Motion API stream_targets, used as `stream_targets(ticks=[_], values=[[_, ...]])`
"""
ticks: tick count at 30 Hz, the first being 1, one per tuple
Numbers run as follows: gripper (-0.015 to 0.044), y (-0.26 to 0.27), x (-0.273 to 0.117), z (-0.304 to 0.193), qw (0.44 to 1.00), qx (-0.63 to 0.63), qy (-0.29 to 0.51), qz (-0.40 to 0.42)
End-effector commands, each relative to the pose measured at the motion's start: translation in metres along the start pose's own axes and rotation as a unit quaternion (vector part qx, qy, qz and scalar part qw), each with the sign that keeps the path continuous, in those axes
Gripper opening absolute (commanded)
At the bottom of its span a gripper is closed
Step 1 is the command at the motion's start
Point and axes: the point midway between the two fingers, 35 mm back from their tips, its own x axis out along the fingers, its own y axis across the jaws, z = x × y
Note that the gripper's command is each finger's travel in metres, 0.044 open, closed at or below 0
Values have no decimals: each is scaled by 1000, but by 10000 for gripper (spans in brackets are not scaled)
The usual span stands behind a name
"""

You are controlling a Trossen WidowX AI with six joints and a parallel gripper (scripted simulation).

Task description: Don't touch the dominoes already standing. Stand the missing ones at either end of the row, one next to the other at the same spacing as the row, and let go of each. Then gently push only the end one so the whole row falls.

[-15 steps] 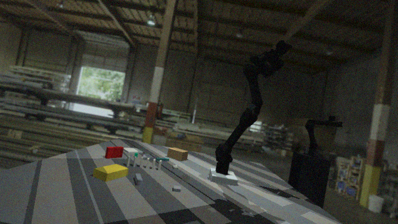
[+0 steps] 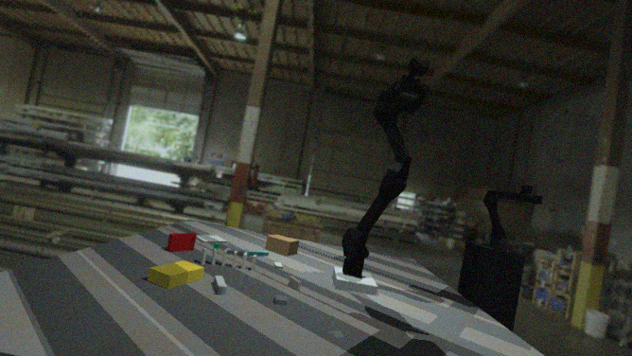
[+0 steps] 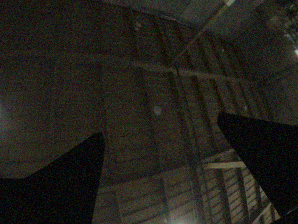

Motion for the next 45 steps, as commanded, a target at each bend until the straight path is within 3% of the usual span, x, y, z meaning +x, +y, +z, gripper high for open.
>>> stream_targets(ticks=[1,12,24,35,45], values=[[440,-38,-17,-64,994,-39,98,-25],[440,-126,-100,-188,936,-99,326,-93],[440,-213,-241,-265,808,-149,542,-173],[440,-278,-396,-273,635,-187,704,-256],[440,-322,-534,-218,428,-230,806,-337]])
